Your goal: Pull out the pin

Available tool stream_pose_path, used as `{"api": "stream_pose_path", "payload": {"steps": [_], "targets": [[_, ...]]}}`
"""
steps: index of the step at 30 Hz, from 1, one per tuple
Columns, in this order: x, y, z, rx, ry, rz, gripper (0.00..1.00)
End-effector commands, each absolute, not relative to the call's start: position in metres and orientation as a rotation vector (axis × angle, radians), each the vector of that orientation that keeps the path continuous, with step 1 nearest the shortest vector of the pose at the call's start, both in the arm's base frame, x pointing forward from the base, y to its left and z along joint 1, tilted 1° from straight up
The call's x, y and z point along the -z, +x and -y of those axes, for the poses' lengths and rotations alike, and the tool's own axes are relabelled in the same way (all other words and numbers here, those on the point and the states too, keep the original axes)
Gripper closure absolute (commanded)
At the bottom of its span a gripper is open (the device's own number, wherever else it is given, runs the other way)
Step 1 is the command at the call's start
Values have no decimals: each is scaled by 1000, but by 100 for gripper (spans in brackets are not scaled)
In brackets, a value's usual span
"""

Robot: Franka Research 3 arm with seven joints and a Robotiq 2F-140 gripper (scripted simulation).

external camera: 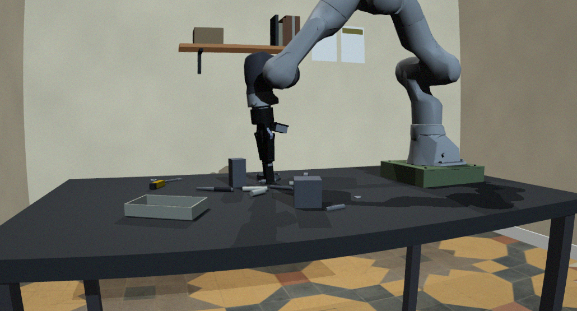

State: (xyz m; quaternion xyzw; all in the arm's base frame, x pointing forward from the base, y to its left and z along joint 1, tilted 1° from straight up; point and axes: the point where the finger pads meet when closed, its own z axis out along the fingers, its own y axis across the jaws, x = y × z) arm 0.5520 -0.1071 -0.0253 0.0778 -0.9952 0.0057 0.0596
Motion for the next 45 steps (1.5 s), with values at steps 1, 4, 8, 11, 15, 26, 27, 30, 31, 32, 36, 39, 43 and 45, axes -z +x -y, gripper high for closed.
{"api": "stream_pose_path", "payload": {"steps": [1, 4, 8, 11, 15, 26, 27, 30, 31, 32, 36, 39, 43, 45], "targets": [[27, 553, 107, -17, 234, 3016, 90], [27, 553, 107, -17, 234, 3016, 90], [27, 553, 107, -17, 234, 3016, 90], [28, 553, 106, -17, 233, 3016, 90], [28, 553, 106, -17, 232, 3017, 90], [28, 553, 106, -17, 232, 3017, 81], [28, 553, 106, -17, 232, 3017, 77], [28, 553, 106, -17, 232, 3017, 77], [28, 553, 106, -17, 232, 3017, 77], [28, 553, 106, -17, 232, 3017, 77], [28, 553, 106, -17, 232, 3017, 72], [28, 553, 106, -17, 232, 3017, 72], [25, 553, 106, -15, 232, 3017, 72], [19, 553, 105, -12, 232, 3017, 72]]}}
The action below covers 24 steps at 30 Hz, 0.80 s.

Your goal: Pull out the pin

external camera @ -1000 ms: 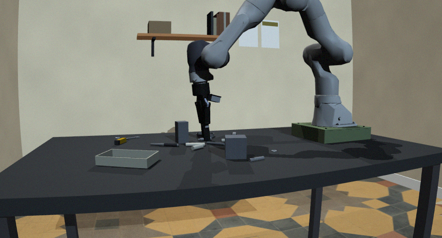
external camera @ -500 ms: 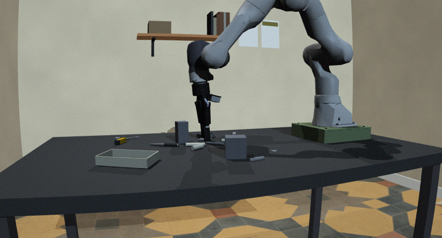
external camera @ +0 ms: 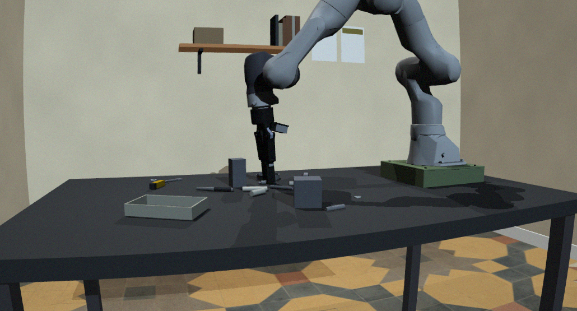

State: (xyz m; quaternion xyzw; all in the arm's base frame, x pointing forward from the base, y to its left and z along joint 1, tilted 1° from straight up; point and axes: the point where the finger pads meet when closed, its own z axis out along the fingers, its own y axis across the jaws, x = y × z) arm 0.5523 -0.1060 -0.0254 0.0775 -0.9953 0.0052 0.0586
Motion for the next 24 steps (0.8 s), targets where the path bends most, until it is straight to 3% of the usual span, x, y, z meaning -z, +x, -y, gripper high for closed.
{"api": "stream_pose_path", "payload": {"steps": [1, 24], "targets": [[16, 553, 105, -11, 232, 3017, 72], [-10, 549, 92, 12, 248, 3002, 72]]}}
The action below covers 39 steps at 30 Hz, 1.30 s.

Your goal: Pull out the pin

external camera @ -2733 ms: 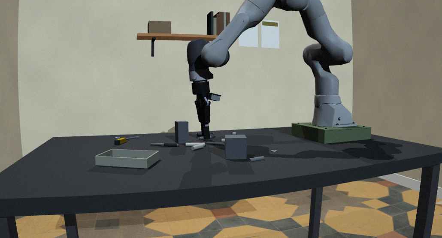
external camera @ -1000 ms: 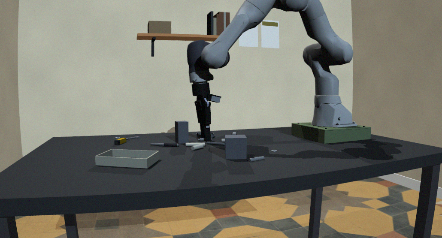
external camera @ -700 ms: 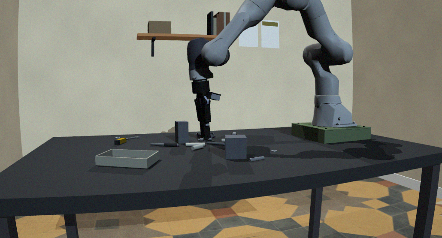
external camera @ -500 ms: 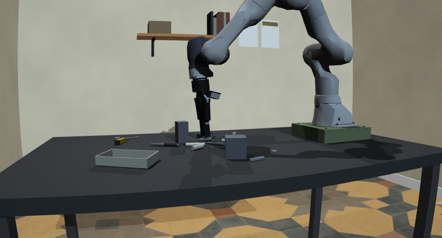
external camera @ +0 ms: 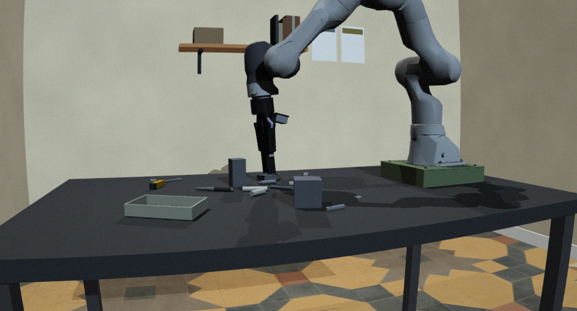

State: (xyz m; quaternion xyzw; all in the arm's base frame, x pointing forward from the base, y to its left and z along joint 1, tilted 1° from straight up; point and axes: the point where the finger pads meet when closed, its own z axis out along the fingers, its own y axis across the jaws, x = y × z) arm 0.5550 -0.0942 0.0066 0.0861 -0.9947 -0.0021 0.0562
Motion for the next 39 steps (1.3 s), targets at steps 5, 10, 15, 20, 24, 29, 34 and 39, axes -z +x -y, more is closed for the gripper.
{"api": "stream_pose_path", "payload": {"steps": [5, 10, 15, 20, 24, 29, 34, 39], "targets": [[-10, 549, 92, 12, 248, 3002, 72], [-10, 549, 92, 12, 248, 3002, 72], [-16, 550, 99, -2, 236, 3005, 72], [-20, 550, 103, -10, 228, 3007, 72], [-20, 550, 103, -10, 228, 3007, 72], [-27, 550, 103, -10, 228, 3008, 72], [-44, 551, 103, -8, 226, 3009, 72], [-45, 551, 103, -8, 226, 3009, 72]]}}
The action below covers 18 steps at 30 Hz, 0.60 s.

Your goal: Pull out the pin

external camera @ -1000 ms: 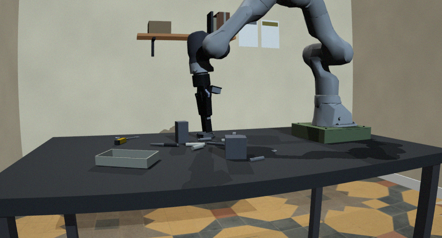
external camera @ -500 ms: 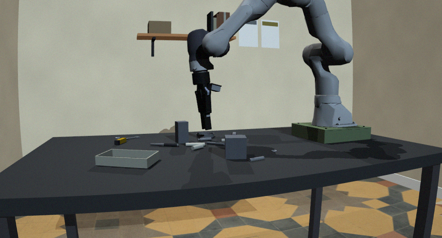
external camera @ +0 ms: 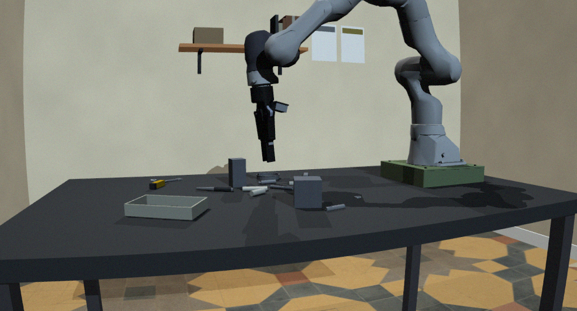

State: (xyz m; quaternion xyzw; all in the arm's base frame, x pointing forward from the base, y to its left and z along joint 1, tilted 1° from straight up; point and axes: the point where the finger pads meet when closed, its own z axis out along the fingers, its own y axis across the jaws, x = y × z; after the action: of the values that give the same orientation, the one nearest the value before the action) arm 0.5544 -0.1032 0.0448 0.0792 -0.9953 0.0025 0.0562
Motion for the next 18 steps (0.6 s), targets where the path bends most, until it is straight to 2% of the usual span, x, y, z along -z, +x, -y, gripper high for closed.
{"api": "stream_pose_path", "payload": {"steps": [1, 18], "targets": [[-45, 551, 103, -8, 226, 3009, 72], [-51, 551, 105, -16, 224, 3009, 72]]}}
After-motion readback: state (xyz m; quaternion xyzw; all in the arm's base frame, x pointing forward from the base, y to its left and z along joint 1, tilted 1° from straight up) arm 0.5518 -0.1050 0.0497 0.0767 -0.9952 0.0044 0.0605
